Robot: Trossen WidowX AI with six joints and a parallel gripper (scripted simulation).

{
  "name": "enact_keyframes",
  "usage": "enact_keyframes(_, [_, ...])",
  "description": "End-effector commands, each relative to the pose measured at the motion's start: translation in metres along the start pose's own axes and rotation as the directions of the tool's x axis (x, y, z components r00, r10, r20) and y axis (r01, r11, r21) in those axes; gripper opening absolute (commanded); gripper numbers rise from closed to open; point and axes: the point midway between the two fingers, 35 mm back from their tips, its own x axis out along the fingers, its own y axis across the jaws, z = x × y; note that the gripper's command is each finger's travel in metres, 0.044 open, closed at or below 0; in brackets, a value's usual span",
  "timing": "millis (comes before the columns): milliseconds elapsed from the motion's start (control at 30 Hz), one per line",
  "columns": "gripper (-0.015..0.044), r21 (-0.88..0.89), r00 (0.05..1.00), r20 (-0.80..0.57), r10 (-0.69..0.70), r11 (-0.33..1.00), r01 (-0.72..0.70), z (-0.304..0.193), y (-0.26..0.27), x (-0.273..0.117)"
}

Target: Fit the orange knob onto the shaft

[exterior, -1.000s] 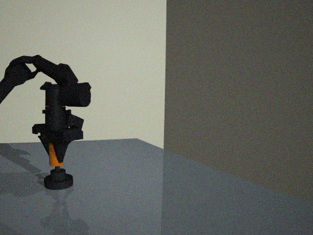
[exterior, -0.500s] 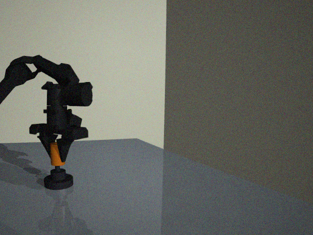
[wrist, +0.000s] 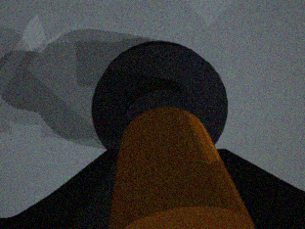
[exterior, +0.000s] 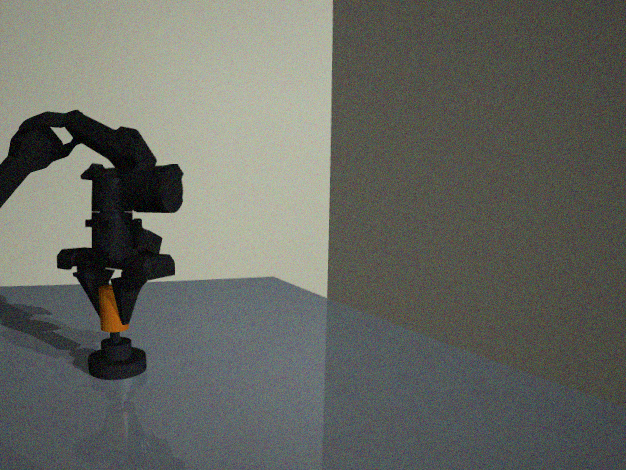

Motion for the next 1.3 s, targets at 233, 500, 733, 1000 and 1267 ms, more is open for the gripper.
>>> enact_keyframes(233, [0.0,-0.003,1.0,0.001,0.001,1.0,-0.001,0.0,-0.0003,0.0022])
enact_keyframes(500, [0.0,-0.003,1.0,0.001,0.001,1.0,-0.001,0.0003,-0.0017,-0.0015])
enact_keyframes(733, [0.0,-0.128,1.0,0.001,0.001,0.992,-0.001,0.0012,-0.0027,-0.0029])
enact_keyframes(1000, [0.0,-0.211,1.0,0.001,0.001,0.978,-0.001,0.0019,-0.0032,-0.0016])
enact_keyframes(1267, [0.0,-0.211,1.0,0.001,0.001,0.978,-0.001,0.0009,-0.0019,-0.0001])
